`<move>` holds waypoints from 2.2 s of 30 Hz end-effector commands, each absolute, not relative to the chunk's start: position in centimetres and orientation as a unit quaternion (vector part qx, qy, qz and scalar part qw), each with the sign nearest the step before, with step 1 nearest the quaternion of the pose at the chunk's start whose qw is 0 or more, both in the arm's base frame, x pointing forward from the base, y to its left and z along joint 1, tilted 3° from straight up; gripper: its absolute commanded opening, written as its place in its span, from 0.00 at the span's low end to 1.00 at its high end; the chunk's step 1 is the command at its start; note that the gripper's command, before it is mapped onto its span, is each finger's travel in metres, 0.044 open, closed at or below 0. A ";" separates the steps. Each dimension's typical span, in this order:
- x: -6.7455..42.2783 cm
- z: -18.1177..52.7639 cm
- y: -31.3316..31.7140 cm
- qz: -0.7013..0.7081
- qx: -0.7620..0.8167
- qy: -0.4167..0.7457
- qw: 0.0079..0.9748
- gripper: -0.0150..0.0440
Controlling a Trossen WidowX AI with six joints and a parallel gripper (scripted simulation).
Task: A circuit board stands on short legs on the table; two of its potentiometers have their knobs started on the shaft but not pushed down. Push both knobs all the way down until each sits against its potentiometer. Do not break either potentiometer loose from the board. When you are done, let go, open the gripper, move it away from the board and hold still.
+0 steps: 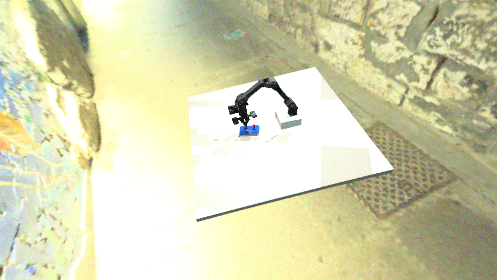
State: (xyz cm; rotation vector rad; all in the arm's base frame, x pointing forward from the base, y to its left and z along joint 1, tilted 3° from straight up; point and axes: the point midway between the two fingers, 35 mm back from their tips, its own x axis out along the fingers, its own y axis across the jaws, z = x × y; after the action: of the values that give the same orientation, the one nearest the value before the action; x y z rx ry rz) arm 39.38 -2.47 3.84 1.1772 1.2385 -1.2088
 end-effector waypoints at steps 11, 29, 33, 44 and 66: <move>39.3 3.6 -2.6 -0.503 0.486 0.510 0.501 0.25; 39.3 3.1 -2.6 -0.503 0.486 0.510 0.501 0.25; 39.3 3.0 -2.6 -0.503 0.486 0.510 0.501 0.25; 39.3 3.1 -2.6 -0.503 0.486 0.510 0.501 0.25; 39.3 2.4 -2.6 -0.503 0.486 0.510 0.501 0.25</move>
State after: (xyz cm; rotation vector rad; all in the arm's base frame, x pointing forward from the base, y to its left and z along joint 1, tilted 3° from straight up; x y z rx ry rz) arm 39.25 -2.46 2.84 1.1766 1.2396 -1.2100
